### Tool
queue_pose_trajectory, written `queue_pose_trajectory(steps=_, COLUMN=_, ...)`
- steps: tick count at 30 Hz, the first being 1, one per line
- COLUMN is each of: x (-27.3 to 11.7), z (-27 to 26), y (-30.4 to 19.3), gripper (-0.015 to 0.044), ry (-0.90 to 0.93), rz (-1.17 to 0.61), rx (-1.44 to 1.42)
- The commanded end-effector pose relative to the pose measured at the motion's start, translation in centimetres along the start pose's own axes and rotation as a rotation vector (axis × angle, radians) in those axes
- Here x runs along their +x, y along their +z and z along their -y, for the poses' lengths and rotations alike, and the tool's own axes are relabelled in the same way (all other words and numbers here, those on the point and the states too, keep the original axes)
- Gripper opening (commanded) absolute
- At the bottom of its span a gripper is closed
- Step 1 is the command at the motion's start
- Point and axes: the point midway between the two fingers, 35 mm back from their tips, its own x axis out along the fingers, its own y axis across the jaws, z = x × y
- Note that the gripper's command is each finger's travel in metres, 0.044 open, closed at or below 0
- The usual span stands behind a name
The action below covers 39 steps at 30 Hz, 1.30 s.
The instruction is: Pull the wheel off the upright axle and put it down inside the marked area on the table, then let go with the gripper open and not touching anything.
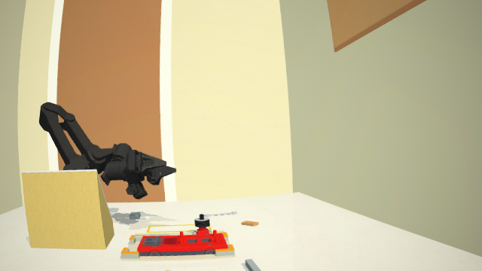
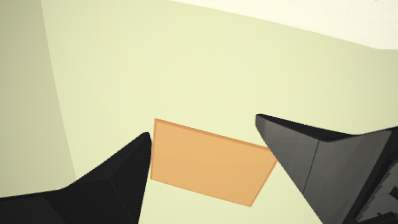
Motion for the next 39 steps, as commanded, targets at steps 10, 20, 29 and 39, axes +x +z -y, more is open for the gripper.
queue_pose_trajectory(steps=10, x=5.1, z=1.3, y=3.0, gripper=0.0300, ry=0.227, rz=0.328, rx=0.702)
queue_pose_trajectory(steps=20, x=8.9, z=0.0, y=6.2, gripper=0.0300, ry=0.905, rz=0.452, rx=1.629)
queue_pose_trajectory(steps=29, x=10.2, z=-1.2, y=7.4, gripper=0.0300, ry=1.576, rz=0.222, rx=2.219)
queue_pose_trajectory(steps=39, x=11.2, z=-2.1, y=7.0, gripper=0.0300, ry=2.360, rz=-0.432, rx=2.565)
